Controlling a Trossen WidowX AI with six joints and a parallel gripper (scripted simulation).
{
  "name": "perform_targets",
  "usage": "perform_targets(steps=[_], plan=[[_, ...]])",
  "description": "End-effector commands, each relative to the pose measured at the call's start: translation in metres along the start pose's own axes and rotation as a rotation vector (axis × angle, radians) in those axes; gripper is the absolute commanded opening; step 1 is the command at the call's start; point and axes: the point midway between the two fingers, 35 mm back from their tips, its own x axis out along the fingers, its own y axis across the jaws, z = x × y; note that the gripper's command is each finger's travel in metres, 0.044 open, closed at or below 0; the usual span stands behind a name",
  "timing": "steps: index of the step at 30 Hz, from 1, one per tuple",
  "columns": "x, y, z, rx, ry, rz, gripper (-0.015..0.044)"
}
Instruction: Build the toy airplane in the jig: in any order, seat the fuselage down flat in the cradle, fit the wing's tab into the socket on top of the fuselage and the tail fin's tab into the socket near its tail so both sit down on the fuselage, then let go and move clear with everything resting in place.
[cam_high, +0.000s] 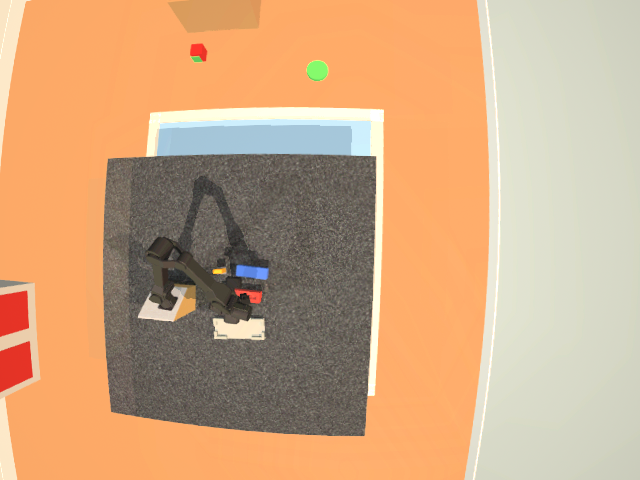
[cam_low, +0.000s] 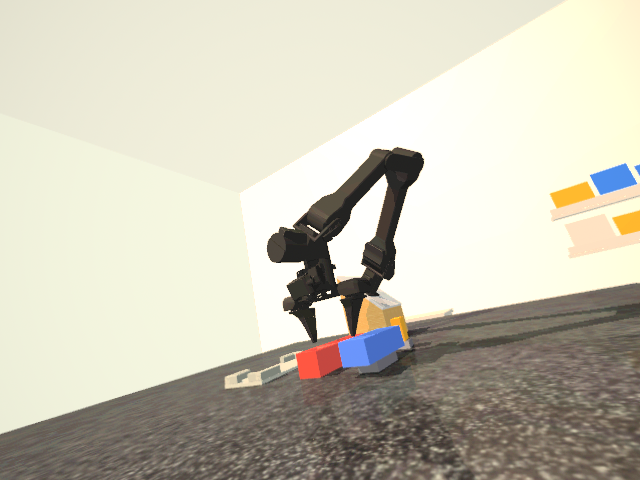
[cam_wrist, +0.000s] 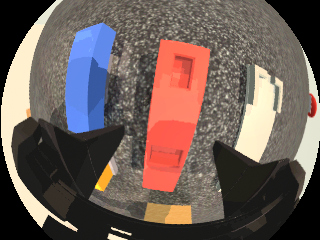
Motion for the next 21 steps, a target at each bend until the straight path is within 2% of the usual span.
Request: perform_targets(steps=[1, 21], plan=[[0.008, 0.000, -0.001, 0.005, 0.003, 0.004, 0.0440], [0.037, 0.001, -0.003, 0.007, 0.003, 0.007, 0.0440]])
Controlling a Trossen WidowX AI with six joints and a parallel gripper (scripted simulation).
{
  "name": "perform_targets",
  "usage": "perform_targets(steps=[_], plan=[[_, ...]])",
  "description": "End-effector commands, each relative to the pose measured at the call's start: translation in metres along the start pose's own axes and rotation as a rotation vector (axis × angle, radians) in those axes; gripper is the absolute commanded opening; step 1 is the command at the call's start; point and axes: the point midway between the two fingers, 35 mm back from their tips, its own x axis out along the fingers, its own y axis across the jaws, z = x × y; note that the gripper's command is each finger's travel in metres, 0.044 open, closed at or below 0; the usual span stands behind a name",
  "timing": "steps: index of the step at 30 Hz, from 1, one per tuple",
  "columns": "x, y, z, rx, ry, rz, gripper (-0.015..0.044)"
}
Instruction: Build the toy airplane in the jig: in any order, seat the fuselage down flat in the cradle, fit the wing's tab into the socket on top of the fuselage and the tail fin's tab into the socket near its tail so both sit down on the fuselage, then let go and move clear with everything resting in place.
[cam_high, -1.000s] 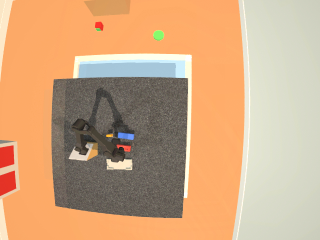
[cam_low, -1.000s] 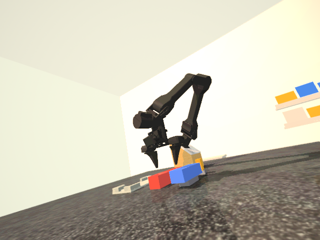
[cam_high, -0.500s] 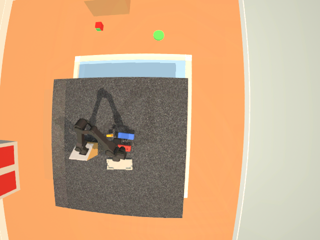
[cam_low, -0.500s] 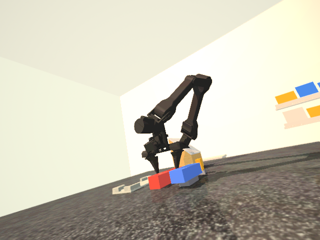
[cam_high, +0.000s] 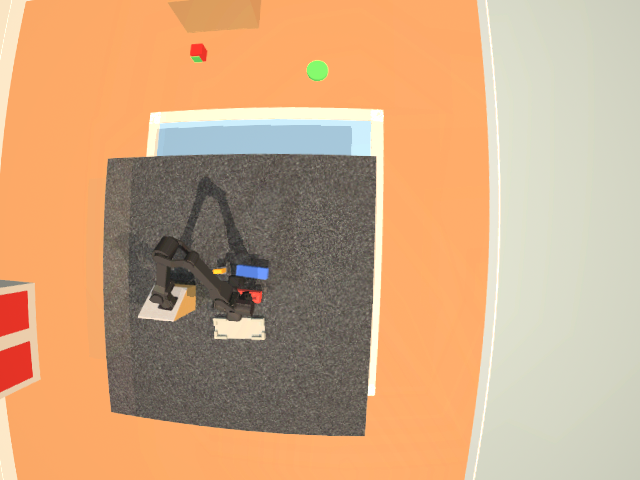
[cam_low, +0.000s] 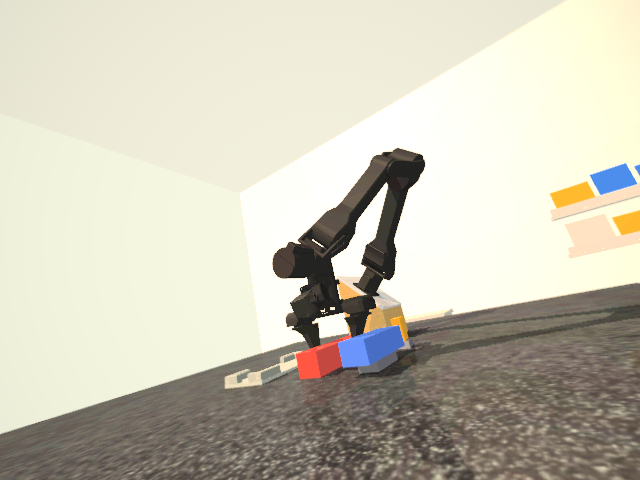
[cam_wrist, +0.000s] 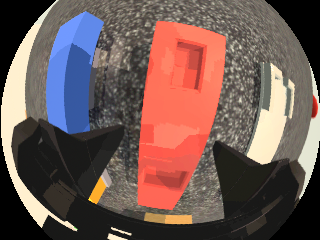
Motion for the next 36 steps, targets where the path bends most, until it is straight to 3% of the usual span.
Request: perform_targets(steps=[1, 10, 17, 22, 36], plan=[[0.004, 0.000, -0.002, 0.007, 0.002, 0.004, 0.0414], [0.004, 0.000, -0.002, 0.007, 0.002, 0.004, 0.0177], [0.004, 0.000, -0.002, 0.007, 0.002, 0.004, 0.0131], [-0.002, -0.001, 0.000, 0.007, 0.001, 0.001, 0.0000], [-0.043, -0.005, 0.007, 0.008, -0.001, -0.010, 0.0000]])
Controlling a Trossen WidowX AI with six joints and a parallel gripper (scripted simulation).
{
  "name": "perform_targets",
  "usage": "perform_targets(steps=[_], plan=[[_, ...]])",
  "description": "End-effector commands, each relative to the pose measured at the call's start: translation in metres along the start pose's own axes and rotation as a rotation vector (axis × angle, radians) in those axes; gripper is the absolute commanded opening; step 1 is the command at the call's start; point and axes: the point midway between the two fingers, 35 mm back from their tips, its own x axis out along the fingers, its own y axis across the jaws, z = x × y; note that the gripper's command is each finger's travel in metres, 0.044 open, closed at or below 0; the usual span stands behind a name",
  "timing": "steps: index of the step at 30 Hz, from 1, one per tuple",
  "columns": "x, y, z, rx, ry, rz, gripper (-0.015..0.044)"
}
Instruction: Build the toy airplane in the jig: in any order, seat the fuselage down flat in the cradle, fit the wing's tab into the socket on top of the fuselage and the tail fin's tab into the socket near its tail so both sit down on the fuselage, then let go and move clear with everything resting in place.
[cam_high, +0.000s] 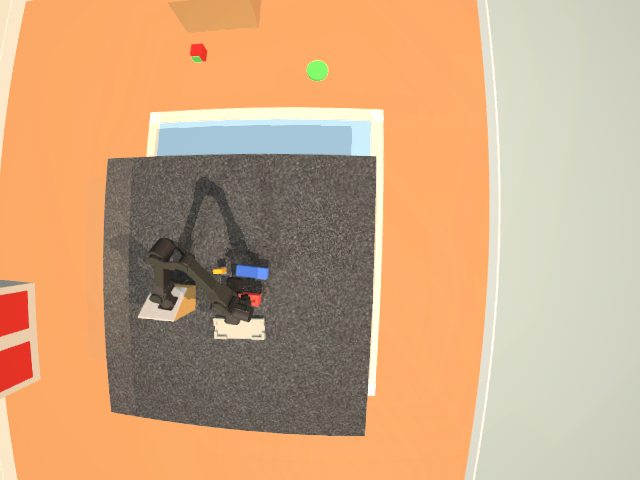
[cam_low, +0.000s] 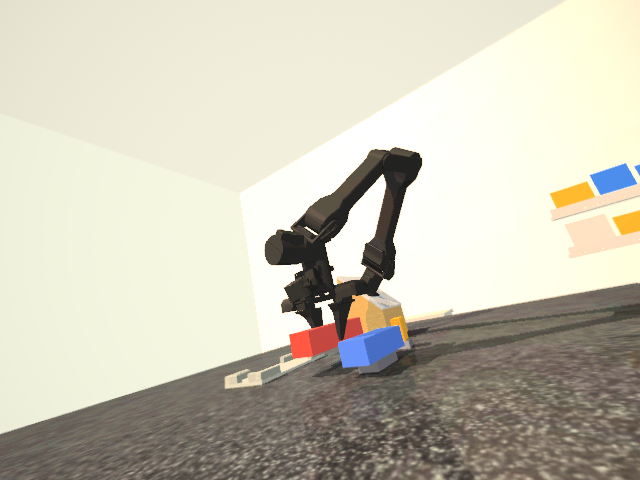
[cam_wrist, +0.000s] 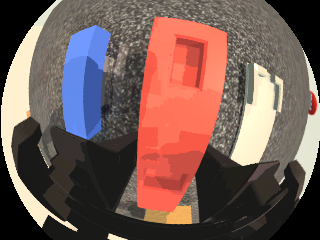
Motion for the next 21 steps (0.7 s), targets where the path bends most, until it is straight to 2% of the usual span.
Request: perform_targets(steps=[1, 21], plan=[[-0.016, -0.001, 0.003, -0.007, -0.008, -0.006, 0.0000], [-0.078, 0.001, -0.001, -0.007, -0.006, -0.003, 0.0000]])
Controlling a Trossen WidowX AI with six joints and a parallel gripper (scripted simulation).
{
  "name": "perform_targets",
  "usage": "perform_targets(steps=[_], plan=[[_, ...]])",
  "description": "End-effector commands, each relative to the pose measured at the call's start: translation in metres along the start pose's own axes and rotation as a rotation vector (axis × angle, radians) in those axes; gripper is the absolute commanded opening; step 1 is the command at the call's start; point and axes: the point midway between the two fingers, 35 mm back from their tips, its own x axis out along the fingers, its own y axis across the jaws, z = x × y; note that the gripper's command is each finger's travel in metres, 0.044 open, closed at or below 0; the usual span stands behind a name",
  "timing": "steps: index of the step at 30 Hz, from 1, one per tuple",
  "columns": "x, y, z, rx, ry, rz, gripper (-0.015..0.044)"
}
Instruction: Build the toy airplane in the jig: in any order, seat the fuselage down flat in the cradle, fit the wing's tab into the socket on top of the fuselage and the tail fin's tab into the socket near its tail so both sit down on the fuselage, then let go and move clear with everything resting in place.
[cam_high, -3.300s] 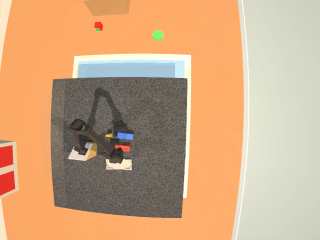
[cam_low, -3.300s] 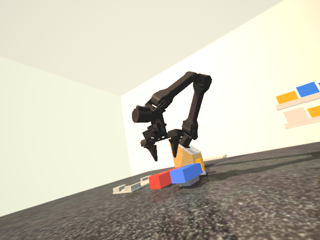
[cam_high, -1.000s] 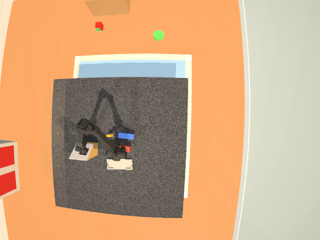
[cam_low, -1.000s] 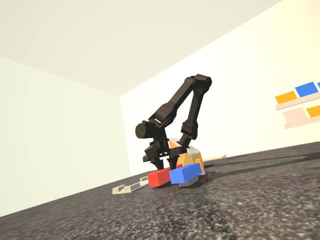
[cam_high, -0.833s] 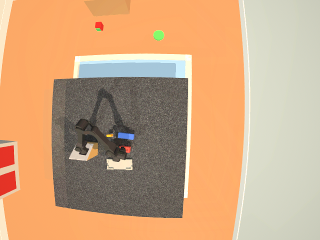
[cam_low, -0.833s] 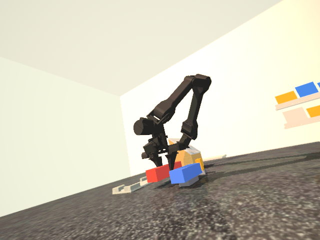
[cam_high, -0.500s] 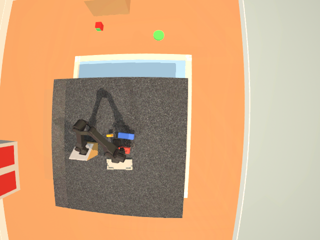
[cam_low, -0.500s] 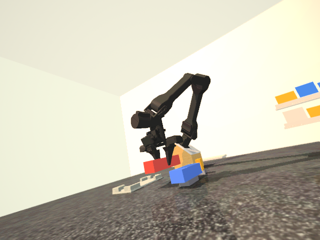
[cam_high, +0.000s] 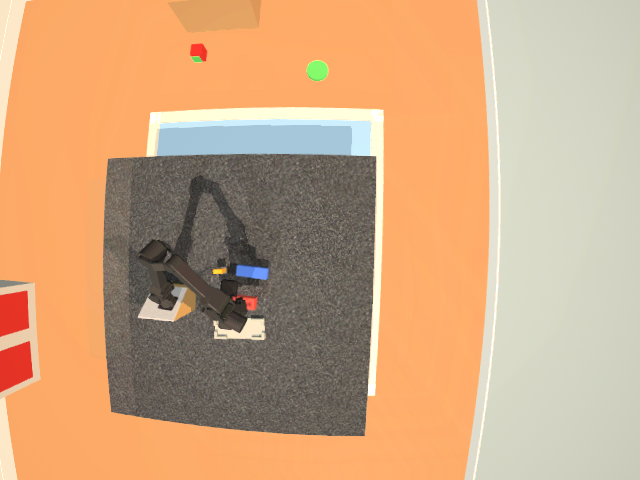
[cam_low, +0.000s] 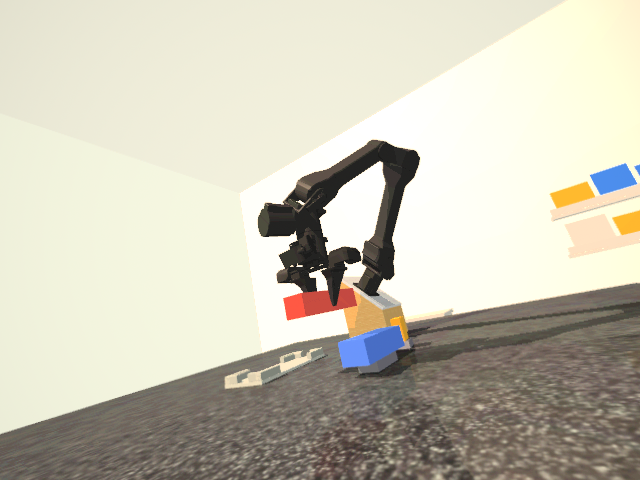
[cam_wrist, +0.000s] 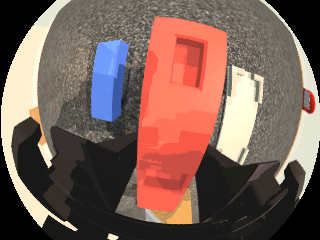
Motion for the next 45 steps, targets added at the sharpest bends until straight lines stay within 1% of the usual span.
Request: perform_targets(steps=[1, 6, 10, 45], plan=[[-0.017, 0.001, -0.001, -0.008, -0.006, -0.002, 0.0000], [-0.031, 0.003, -0.004, -0.008, -0.006, 0.002, 0.0000], [-0.031, 0.001, -0.003, -0.009, -0.006, 0.001, 0.0000], [0.012, -0.103, 0.006, -0.082, -0.007, -0.006, 0.0000]])
